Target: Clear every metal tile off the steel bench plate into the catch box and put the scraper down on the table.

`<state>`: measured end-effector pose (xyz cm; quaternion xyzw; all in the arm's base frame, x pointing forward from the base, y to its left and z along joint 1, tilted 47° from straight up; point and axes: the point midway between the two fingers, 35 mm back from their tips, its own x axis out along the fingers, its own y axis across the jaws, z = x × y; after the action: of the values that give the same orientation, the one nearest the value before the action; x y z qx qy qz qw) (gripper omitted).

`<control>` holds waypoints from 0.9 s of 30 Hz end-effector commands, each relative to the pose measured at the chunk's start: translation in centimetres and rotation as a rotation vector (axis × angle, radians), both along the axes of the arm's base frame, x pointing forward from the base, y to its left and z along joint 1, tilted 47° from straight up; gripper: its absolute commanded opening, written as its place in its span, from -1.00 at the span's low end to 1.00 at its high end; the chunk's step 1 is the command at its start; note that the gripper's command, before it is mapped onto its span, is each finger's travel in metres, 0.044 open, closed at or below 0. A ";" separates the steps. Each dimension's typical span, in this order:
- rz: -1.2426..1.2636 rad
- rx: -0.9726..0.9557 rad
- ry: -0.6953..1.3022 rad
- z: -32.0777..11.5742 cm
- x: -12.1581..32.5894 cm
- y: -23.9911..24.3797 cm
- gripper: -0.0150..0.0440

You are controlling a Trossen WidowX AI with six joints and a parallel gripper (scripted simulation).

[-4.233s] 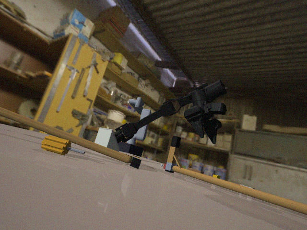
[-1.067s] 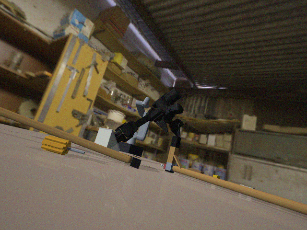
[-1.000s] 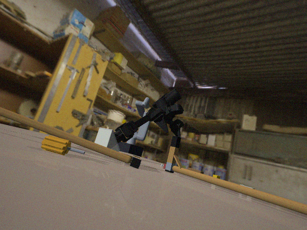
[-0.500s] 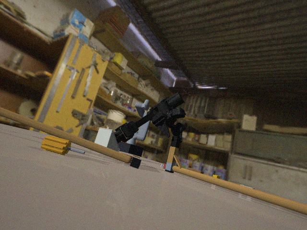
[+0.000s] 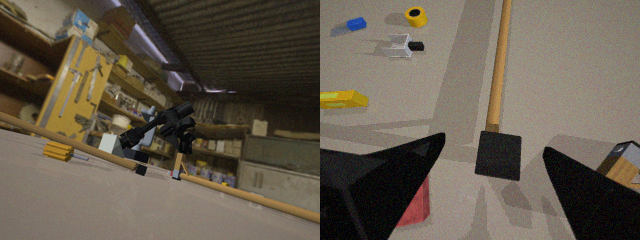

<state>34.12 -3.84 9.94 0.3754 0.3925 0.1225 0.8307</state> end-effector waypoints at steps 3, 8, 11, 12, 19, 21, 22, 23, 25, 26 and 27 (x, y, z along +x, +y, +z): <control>-0.002 0.008 0.013 -1.1 0.5 0.8 1.00; -0.003 0.010 0.010 -1.5 0.9 1.3 1.00; -0.003 0.011 0.009 -1.7 1.2 1.6 1.00; -0.003 0.012 0.008 -1.7 1.3 1.7 1.00; 0.000 0.007 -0.003 -1.2 1.3 1.5 0.73; 0.000 0.007 -0.003 -1.2 1.3 1.5 0.56; 0.000 0.007 -0.003 -1.2 1.3 1.5 0.47; 0.000 0.007 -0.003 -1.2 1.3 1.5 0.38; 0.000 0.007 -0.003 -1.2 1.3 1.5 0.20; 0.000 0.007 -0.003 -1.2 1.3 1.5 0.11; 0.000 0.007 -0.003 -1.2 1.3 1.5 0.02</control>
<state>35.47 -2.36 8.66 0.3787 0.3908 0.1237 0.8298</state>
